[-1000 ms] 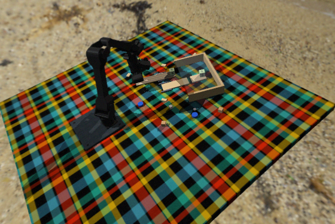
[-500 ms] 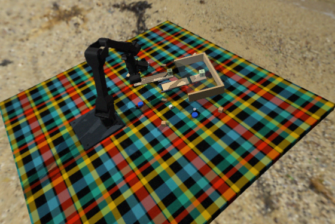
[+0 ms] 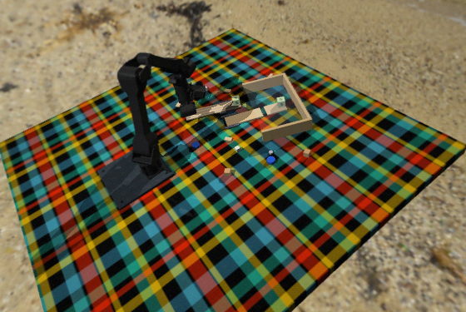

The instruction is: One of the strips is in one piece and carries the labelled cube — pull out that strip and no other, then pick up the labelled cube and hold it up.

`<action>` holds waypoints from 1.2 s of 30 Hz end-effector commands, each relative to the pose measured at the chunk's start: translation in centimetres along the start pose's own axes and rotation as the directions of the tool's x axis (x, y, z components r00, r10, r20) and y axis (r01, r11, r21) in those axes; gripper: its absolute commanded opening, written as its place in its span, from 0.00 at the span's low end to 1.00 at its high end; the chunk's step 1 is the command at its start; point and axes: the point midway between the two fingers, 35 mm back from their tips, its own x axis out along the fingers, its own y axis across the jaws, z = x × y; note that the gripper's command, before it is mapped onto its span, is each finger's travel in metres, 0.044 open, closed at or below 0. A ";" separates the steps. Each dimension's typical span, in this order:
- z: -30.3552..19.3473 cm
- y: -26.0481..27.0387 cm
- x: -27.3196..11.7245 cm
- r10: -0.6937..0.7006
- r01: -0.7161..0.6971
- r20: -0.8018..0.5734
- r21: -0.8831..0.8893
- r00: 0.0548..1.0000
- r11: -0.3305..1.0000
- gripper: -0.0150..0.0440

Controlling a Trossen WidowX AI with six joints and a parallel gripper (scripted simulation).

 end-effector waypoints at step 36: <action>5.6 -0.1 -4.5 -0.014 0.015 -0.019 0.075 1.000 0.997 0.88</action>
